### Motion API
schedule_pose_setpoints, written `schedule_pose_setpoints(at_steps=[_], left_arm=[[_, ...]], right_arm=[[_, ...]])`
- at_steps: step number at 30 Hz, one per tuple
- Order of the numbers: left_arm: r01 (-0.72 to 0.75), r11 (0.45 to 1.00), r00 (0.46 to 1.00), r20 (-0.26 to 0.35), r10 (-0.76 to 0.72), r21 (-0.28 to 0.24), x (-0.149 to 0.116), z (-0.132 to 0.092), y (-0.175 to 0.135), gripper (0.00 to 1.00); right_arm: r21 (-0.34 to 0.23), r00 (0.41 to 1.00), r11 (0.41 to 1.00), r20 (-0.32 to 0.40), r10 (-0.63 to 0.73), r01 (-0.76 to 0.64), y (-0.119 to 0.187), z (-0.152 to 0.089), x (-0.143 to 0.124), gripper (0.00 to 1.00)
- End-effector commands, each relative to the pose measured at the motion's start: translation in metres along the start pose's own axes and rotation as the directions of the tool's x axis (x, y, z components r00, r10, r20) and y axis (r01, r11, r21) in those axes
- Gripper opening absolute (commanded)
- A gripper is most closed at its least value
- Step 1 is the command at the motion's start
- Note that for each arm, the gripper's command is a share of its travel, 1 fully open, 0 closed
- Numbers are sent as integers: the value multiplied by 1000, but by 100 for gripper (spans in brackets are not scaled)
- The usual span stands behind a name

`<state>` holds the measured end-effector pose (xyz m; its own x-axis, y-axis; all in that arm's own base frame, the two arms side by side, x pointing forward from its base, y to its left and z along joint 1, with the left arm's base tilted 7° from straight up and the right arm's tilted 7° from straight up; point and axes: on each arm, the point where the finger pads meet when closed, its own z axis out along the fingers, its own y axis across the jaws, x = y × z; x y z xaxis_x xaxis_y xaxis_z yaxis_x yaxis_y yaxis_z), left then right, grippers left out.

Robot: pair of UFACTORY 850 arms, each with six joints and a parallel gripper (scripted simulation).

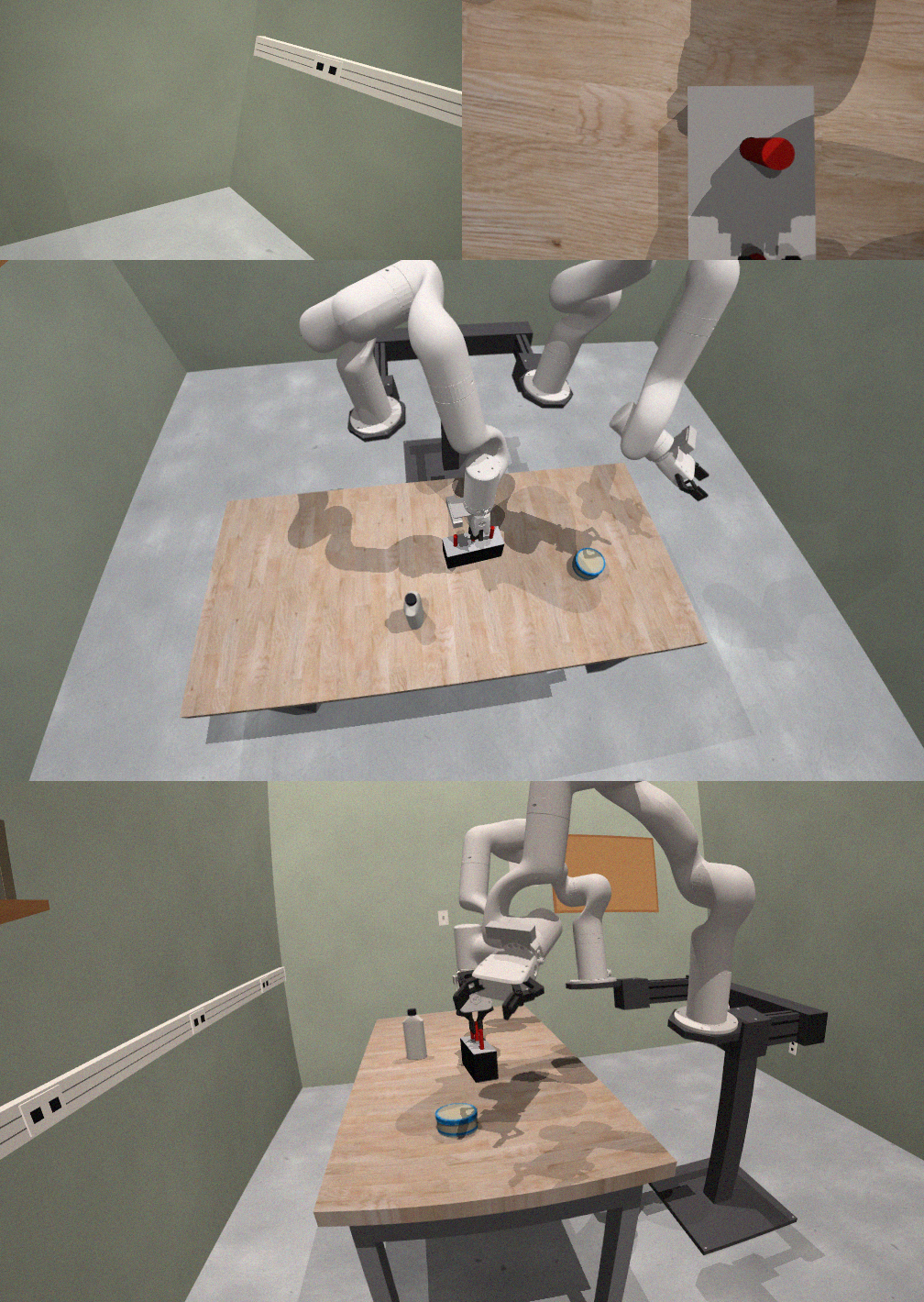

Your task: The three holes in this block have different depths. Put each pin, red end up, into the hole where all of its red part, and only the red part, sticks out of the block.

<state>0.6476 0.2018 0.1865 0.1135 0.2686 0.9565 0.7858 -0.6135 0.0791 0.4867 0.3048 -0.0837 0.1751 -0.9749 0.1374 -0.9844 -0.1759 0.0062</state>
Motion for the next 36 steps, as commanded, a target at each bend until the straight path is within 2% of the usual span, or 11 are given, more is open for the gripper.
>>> schedule_pose_setpoints(at_steps=[1,36], left_arm=[[1,1000,1000,-2,-1,-1,1,0,1,100],[1,1000,1000,-2,-1,-1,1,0,1,100]], right_arm=[[3,1000,1000,2,0,0,-1,-1,-1,0],[3,1000,1000,3,0,0,-1,3,0,0]])
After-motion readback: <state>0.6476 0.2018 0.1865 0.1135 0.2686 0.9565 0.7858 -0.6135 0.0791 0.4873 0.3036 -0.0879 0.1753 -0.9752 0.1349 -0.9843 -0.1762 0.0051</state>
